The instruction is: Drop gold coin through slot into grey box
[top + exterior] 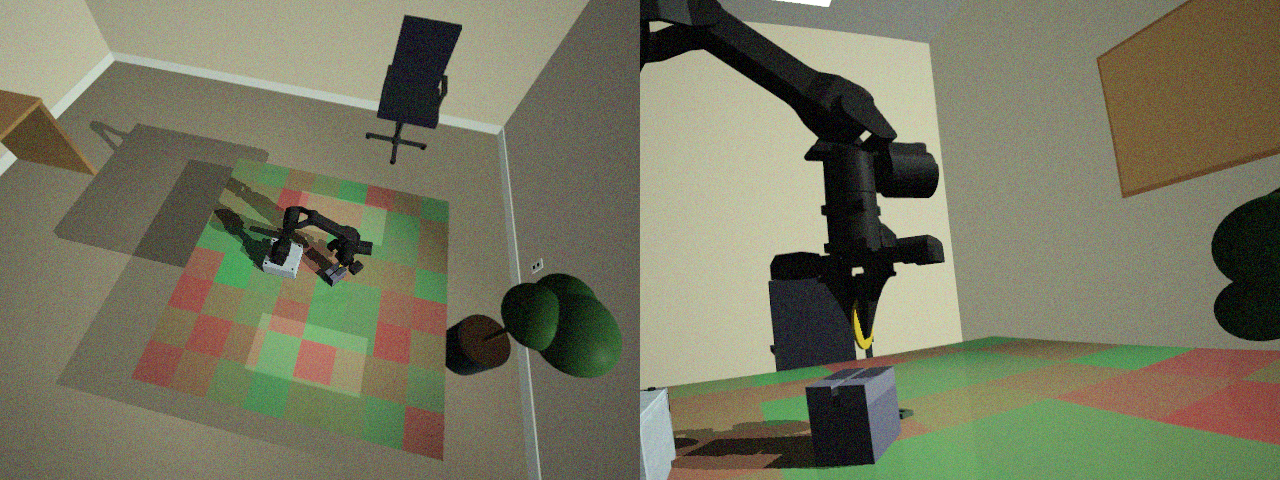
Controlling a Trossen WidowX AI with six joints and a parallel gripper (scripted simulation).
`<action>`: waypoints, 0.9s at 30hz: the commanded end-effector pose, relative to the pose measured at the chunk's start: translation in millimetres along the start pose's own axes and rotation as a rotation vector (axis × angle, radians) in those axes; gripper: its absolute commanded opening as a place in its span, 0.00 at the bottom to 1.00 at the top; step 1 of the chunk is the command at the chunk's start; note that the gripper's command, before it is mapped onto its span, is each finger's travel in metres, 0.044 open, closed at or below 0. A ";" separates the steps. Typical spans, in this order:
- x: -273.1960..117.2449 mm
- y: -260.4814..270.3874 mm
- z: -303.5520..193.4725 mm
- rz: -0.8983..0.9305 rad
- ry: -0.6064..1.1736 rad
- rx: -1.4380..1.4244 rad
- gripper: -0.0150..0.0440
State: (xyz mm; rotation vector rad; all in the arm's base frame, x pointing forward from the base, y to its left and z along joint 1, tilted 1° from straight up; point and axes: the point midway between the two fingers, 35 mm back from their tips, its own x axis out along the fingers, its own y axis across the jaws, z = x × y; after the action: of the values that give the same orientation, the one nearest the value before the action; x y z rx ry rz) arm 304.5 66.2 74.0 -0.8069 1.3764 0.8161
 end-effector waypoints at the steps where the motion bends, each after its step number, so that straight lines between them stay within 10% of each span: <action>1: 0.6 1.7 -9.6 0.000 0.002 -0.003 0.25; 27: 2.8 3.7 -32.5 0.001 0.004 -0.003 0.25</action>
State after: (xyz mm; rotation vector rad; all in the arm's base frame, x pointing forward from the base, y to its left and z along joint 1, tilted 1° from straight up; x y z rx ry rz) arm 286.7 41.1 71.1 -0.8060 1.3794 0.8140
